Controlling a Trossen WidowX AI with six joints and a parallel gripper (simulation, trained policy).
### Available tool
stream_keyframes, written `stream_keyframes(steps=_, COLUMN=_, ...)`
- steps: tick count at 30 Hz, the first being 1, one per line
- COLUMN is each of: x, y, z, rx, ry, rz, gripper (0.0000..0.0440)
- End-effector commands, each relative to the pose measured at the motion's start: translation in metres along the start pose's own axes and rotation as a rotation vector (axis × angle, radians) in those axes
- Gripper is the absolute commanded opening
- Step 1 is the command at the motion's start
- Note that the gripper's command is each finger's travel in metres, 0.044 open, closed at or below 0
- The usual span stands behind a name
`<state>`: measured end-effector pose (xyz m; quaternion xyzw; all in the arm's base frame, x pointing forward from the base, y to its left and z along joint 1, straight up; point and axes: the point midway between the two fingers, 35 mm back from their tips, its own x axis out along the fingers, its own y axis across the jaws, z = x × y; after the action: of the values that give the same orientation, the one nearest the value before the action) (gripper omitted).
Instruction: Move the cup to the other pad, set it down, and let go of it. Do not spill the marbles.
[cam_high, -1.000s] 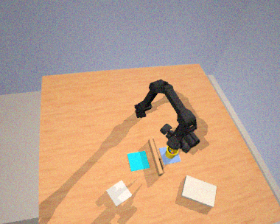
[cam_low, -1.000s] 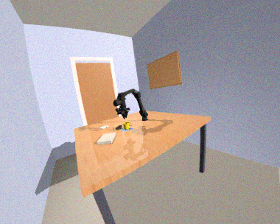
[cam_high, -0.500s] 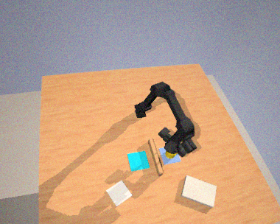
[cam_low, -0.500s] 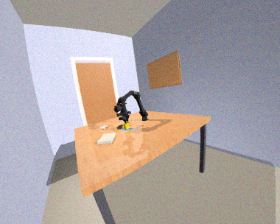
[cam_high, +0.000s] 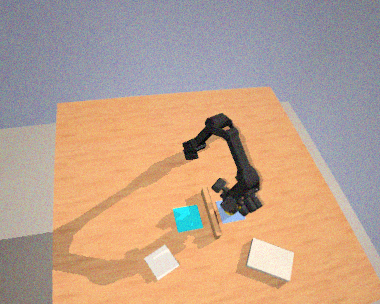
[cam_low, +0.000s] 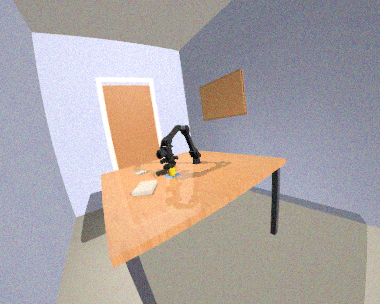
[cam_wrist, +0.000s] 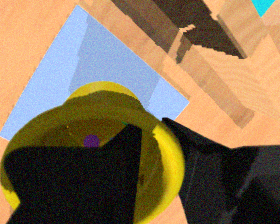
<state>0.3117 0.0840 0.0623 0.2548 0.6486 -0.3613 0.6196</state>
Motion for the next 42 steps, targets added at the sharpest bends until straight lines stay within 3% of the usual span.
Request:
stream_keyframes(steps=1, x=0.002, y=-0.003, z=0.001, rx=-0.013, ry=-0.007, rz=-0.008, gripper=0.0028)
stream_keyframes(steps=26, x=-0.071, y=-0.023, z=0.028, rx=0.165, ry=-0.032, rz=0.120, gripper=0.0019)
stream_keyframes(steps=42, x=-0.087, y=-0.035, z=0.079, rx=0.306, ry=-0.081, rz=0.210, gripper=0.0004)
